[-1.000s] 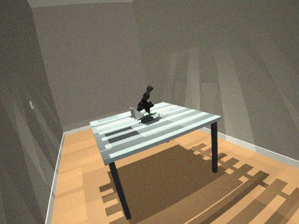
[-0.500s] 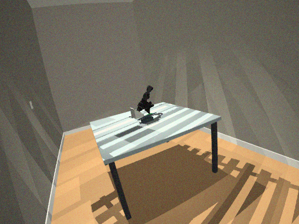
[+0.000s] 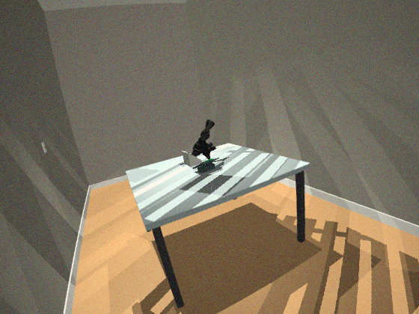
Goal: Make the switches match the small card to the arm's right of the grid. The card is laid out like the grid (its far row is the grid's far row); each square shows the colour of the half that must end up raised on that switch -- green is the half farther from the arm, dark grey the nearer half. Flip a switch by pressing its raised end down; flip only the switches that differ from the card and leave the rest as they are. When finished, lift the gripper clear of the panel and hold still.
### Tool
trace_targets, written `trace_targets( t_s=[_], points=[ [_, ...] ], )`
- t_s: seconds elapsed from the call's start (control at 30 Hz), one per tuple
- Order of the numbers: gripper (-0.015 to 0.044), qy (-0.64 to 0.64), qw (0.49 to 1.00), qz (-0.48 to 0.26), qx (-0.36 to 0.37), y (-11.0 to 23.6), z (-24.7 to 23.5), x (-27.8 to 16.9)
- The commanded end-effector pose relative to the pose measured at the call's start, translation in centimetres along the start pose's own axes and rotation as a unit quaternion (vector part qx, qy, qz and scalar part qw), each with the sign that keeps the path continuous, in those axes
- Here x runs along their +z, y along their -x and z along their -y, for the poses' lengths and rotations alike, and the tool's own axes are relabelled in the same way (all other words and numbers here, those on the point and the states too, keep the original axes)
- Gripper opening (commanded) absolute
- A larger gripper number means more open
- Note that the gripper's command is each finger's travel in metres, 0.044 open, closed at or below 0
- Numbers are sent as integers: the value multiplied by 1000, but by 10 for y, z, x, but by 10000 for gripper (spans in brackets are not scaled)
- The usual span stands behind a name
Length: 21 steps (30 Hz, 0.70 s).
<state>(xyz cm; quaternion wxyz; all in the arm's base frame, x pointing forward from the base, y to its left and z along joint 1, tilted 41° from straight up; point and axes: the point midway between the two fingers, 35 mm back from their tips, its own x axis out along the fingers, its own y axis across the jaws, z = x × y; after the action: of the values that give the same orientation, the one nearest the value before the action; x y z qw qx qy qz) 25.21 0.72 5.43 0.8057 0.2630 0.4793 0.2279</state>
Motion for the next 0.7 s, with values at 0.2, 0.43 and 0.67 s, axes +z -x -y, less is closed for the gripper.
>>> trace_targets(
  t_s=[0.2, 0.43, 0.67],
  points=[
    [0, -2, 1000, -1, -2, -2, 1, 0],
    [0, -2, 1000, -1, -2, -2, 1, 0],
    [0, -2, 1000, -1, -2, -3, 1, 0]
  ],
)
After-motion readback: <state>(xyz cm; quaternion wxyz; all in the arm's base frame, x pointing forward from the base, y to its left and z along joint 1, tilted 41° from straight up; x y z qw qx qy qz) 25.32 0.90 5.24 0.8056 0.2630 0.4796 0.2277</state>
